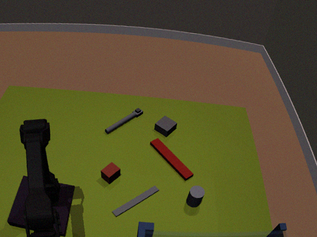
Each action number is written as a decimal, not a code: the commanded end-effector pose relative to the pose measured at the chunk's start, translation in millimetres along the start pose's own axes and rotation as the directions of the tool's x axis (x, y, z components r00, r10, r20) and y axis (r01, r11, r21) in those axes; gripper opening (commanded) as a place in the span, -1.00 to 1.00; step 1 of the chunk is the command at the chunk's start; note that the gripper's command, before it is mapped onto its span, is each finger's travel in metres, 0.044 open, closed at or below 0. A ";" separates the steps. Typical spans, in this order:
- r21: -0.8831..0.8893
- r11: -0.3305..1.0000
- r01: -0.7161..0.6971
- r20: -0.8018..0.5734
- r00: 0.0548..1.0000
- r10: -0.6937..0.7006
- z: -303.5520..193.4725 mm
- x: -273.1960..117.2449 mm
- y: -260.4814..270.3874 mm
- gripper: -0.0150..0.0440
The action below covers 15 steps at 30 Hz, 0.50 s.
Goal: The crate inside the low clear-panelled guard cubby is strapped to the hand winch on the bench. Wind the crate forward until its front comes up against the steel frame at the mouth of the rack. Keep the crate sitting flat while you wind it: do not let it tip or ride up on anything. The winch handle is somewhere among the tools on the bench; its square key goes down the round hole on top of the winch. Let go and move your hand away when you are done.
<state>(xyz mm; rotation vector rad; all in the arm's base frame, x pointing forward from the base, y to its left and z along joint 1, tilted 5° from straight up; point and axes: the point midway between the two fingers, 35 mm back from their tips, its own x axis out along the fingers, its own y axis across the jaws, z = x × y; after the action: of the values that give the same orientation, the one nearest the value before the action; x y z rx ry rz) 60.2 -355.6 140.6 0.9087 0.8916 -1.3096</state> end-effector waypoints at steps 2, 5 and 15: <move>-0.015 0.999 -0.036 0.017 0.999 0.037 12.1 4.2 19.9 -0.49; -0.015 0.999 -0.037 0.017 0.999 0.037 14.4 5.1 23.8 -0.49; -0.015 0.999 -0.038 0.018 0.999 0.038 19.5 6.8 33.6 -0.49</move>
<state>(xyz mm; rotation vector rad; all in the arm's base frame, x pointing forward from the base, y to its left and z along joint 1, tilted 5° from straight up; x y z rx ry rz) 69.8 -364.7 141.1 0.9111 0.9014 -1.3304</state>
